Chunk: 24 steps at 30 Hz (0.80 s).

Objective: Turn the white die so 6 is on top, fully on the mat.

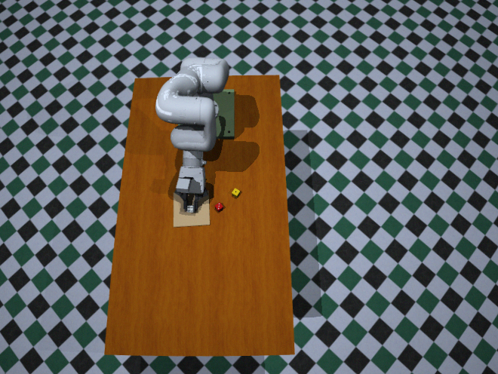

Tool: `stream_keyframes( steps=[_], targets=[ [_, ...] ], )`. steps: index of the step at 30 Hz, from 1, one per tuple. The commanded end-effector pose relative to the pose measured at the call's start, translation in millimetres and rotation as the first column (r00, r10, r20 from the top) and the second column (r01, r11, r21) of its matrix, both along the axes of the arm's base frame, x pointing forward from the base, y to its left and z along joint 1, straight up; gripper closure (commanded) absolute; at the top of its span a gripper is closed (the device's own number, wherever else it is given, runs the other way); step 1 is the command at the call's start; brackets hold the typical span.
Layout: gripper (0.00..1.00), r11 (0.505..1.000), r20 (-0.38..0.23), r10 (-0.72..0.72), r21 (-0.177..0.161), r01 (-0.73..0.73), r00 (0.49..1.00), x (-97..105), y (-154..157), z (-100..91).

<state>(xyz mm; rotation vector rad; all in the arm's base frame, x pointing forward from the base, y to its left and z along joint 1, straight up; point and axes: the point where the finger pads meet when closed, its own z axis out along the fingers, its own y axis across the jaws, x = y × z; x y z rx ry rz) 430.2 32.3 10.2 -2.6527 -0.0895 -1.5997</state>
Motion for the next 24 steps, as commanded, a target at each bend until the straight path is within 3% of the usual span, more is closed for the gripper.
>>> stream_keyframes(
  steps=[1, 7, 11, 18, 24],
  targets=[
    [0.79, 1.000, 0.002, 0.000, 0.000, 0.000, 1.000, 0.3, 0.0, 0.7],
    [0.71, 1.000, 0.002, 0.000, 0.000, 0.000, 1.000, 0.3, 0.0, 0.7],
    [0.71, 1.000, 0.002, 0.000, 0.000, 0.000, 1.000, 0.3, 0.0, 0.7],
    [0.58, 1.000, 0.002, 0.000, 0.000, 0.000, 1.000, 0.3, 0.0, 0.7],
    [0.58, 1.000, 0.002, 0.000, 0.000, 0.000, 1.000, 0.3, 0.0, 0.7]
  ],
)
